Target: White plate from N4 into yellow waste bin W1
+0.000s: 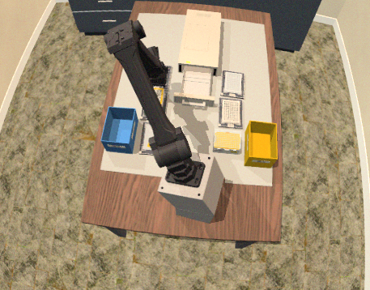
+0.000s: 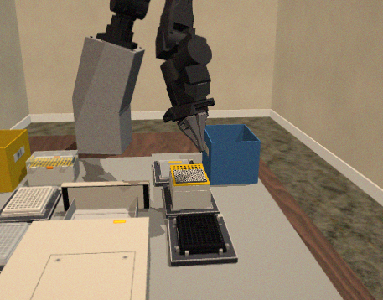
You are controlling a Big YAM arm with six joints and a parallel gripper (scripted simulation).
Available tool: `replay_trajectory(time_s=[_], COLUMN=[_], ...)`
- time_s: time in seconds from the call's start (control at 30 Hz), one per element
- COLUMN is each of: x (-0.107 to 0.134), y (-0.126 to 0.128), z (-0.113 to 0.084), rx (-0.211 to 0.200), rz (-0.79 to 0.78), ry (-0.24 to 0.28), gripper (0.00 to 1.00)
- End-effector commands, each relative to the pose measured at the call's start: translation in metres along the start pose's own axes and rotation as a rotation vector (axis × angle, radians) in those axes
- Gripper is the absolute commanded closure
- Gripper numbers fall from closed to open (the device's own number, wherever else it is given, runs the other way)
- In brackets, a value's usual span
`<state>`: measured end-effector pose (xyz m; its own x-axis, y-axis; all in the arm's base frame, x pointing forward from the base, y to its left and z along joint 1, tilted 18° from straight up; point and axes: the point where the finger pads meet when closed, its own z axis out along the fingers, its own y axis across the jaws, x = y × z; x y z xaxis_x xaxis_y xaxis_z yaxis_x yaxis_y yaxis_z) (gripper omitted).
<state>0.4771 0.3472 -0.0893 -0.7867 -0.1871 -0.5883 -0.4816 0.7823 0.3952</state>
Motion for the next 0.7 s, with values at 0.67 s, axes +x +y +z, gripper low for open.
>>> replay_trajectory(time_s=[0.67], x=[0.0], y=[-0.082], z=[-0.067], rx=[0.146], rz=[0.079], ry=[0.161], gripper=[1.0])
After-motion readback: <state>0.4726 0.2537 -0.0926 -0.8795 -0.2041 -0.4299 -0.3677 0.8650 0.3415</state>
